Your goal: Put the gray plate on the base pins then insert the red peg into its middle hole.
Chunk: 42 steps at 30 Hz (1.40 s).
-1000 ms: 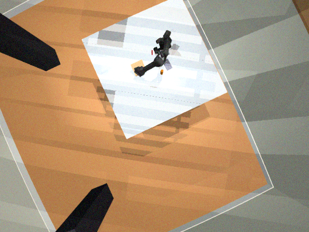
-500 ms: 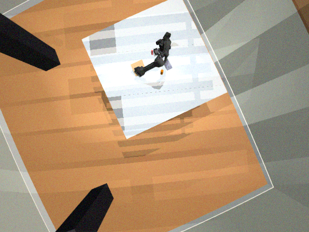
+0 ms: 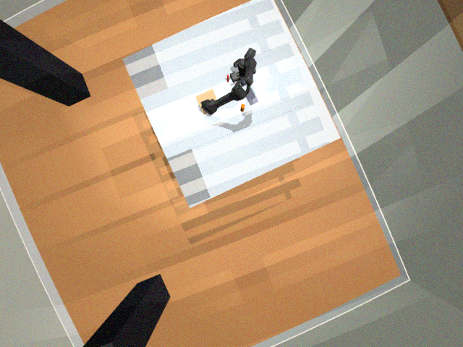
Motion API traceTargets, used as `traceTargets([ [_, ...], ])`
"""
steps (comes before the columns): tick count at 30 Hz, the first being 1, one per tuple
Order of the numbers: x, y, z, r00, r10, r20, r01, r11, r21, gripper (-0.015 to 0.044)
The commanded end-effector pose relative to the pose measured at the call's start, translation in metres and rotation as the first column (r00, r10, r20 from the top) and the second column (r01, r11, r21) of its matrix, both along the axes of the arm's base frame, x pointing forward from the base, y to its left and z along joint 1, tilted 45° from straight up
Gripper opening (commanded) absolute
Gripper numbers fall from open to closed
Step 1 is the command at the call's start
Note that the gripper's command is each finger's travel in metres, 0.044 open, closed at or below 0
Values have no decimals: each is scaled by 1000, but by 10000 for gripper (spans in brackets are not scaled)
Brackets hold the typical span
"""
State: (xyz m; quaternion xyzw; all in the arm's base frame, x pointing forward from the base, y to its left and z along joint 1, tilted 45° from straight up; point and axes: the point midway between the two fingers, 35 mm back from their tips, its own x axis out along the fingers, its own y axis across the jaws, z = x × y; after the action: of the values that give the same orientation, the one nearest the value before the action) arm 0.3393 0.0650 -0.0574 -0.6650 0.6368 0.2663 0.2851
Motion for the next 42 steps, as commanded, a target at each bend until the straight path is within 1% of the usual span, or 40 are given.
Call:
traceTargets([
  [1, 0, 0, 0, 1000, 5, -2, -5, 1000, -2, 52],
  [5, 0, 0, 0, 1000, 5, -2, -5, 1000, -2, 25],
  [6, 0, 0, 0, 1000, 5, -2, -5, 1000, -2, 0],
  [25, 6, 42, 34, 1000, 6, -3, -6, 1000, 6, 0],
  [42, 1, 80, 72, 1000, 5, -1, -5, 1000, 7, 0],
])
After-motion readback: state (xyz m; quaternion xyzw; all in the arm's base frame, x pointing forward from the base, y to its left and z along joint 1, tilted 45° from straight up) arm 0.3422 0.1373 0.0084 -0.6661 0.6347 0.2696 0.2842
